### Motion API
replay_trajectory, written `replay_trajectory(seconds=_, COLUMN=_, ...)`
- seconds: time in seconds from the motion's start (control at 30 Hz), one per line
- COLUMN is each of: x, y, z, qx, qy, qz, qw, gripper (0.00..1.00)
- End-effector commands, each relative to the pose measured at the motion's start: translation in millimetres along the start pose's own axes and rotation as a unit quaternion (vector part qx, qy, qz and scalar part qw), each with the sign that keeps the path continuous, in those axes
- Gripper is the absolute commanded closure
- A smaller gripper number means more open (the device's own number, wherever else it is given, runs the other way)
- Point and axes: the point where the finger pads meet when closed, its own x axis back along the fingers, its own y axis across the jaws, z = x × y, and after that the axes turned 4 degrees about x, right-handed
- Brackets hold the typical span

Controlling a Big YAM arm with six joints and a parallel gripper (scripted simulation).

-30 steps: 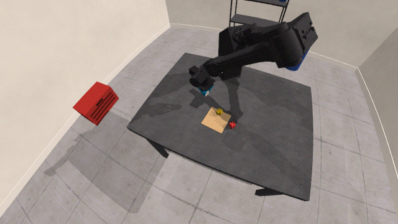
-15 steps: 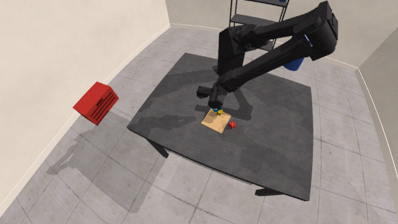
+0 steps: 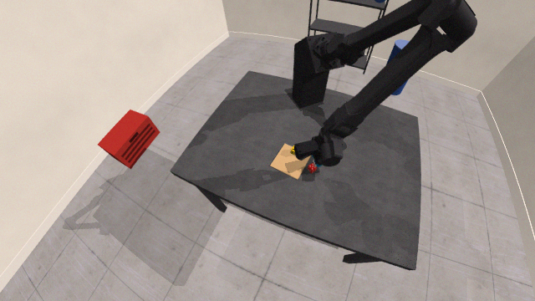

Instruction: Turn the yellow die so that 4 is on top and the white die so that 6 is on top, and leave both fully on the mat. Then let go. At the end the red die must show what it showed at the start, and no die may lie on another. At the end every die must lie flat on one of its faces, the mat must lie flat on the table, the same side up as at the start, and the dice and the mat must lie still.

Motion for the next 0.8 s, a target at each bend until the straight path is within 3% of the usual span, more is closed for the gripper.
replay_trajectory(seconds=0.0, x=11.0, y=32.0, z=22.1, qx=0.082, qy=0.004, qz=-0.009, qw=0.997, gripper=0.75)
replay_trajectory(seconds=0.1, x=18.2, y=54.6, z=42.0, qx=0.134, qy=0.003, qz=-0.019, qw=0.991, gripper=0.75)
replay_trajectory(seconds=0.17, x=18.2, y=54.6, z=42.0, qx=0.134, qy=0.003, qz=-0.019, qw=0.991, gripper=0.75)
replay_trajectory(seconds=0.23, x=10.3, y=32.0, z=37.6, qx=0.123, qy=0.006, qz=0.003, qw=0.992, gripper=0.75)
replay_trajectory(seconds=0.33, x=9.1, y=32.6, z=41.5, qx=0.126, qy=0.004, qz=0.003, qw=0.992, gripper=0.75)
replay_trajectory(seconds=0.37, x=7.8, y=38.8, z=44.2, qx=0.133, qy=-0.002, qz=-0.008, qw=0.991, gripper=0.75)
replay_trajectory(seconds=0.43, x=17.7, y=51.1, z=44.6, qx=0.128, qy=-0.030, qz=-0.024, qw=0.991, gripper=0.75)
replay_trajectory(seconds=0.5, x=18.5, y=51.4, z=44.2, qx=0.126, qy=-0.066, qz=-0.028, qw=0.989, gripper=0.75)
replay_trajectory(seconds=0.63, x=18.5, y=51.4, z=43.2, qx=0.121, qy=-0.168, qz=-0.035, qw=0.978, gripper=0.75)
replay_trajectory(seconds=0.67, x=9.1, y=39.1, z=42.4, qx=0.118, qy=-0.194, qz=-0.020, qw=0.974, gripper=0.75)
replay_trajectory(seconds=0.73, x=9.1, y=39.1, z=42.4, qx=0.118, qy=-0.194, qz=-0.020, qw=0.974, gripper=0.75)
replay_trajectory(seconds=0.77, x=8.8, y=39.1, z=41.9, qx=0.117, qy=-0.225, qz=-0.022, qw=0.967, gripper=0.75)
